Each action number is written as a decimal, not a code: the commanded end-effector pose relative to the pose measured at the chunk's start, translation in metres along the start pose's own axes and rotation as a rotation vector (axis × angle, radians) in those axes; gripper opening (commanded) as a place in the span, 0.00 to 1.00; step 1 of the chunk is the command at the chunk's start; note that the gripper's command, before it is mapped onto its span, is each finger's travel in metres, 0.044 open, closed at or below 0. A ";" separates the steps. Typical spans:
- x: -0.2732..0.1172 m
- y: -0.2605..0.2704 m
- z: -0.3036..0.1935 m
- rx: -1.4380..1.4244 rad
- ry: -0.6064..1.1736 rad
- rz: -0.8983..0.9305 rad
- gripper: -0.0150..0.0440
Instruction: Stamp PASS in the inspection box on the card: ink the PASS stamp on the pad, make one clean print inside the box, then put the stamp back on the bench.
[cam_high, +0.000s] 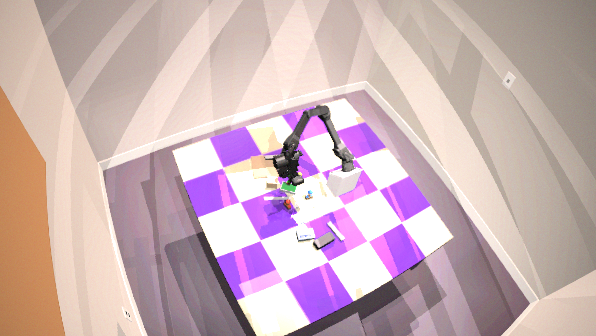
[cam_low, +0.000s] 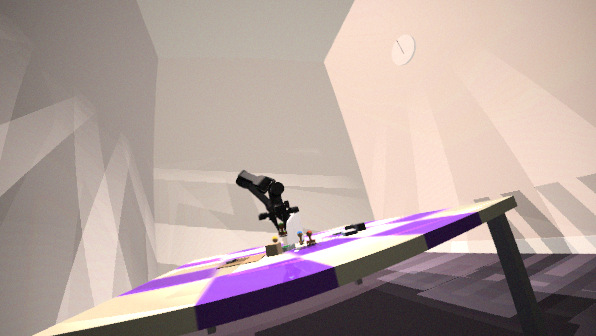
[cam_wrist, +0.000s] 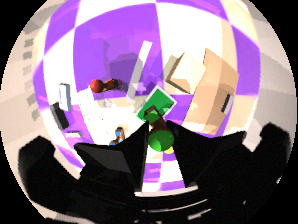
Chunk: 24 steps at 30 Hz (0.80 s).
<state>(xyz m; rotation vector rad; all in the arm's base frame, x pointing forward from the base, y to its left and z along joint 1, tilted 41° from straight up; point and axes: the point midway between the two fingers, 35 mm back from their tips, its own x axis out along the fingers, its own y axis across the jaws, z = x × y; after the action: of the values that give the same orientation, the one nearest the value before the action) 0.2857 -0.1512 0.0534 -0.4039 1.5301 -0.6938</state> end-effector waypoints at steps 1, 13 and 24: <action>0.004 0.000 -0.001 -0.008 0.004 -0.005 0.25; 0.012 0.000 -0.001 -0.008 0.003 -0.006 0.25; 0.019 0.000 -0.001 -0.007 0.003 -0.007 0.25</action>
<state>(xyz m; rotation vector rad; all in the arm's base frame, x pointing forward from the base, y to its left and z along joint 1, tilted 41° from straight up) 0.2852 -0.1616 0.0415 -0.4039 1.5272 -0.6967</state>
